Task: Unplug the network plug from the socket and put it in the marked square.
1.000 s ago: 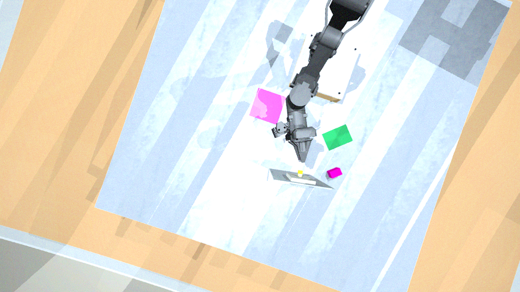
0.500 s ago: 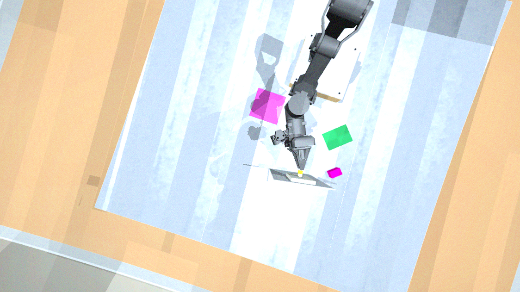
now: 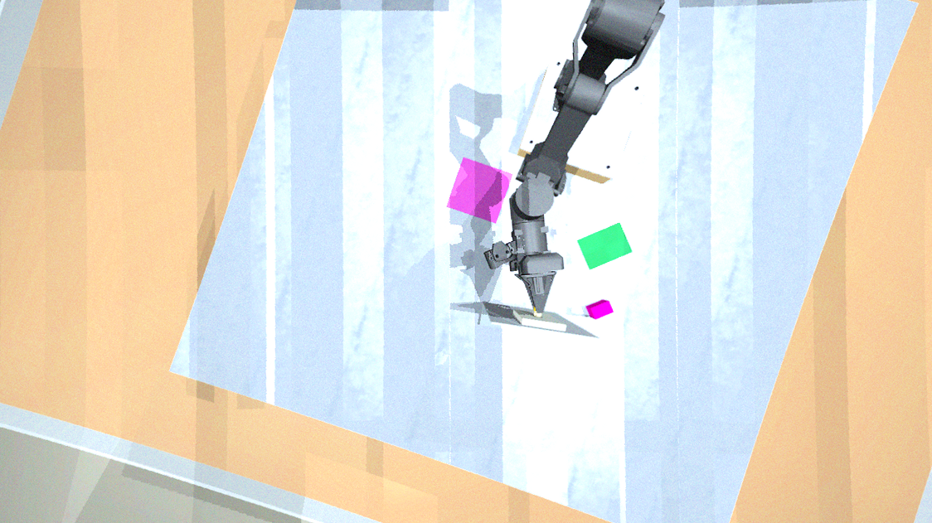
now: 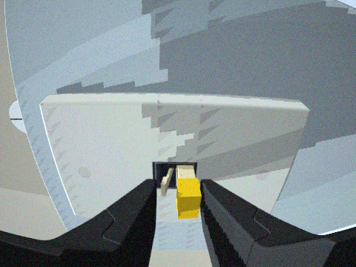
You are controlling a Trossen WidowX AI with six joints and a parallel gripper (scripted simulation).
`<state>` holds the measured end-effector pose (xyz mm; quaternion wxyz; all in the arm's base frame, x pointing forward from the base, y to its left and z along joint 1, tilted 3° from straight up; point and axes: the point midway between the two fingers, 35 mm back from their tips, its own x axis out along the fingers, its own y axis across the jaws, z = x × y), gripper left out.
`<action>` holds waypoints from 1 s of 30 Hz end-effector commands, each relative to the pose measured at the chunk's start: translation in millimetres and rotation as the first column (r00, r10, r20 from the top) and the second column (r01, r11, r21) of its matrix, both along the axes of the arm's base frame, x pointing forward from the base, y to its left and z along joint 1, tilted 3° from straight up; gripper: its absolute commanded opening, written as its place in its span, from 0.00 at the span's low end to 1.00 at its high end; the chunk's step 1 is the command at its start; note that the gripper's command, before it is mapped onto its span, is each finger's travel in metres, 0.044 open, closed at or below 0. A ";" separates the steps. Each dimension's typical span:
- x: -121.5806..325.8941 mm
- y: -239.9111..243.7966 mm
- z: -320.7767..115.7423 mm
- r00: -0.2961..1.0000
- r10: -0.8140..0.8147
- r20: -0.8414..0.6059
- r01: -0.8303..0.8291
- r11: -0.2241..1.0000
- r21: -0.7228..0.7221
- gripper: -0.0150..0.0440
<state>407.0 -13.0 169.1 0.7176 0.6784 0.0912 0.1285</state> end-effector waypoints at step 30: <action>-7.4 -0.6 -2.4 1.000 -0.006 -0.006 0.006 1.000 0.004 0.25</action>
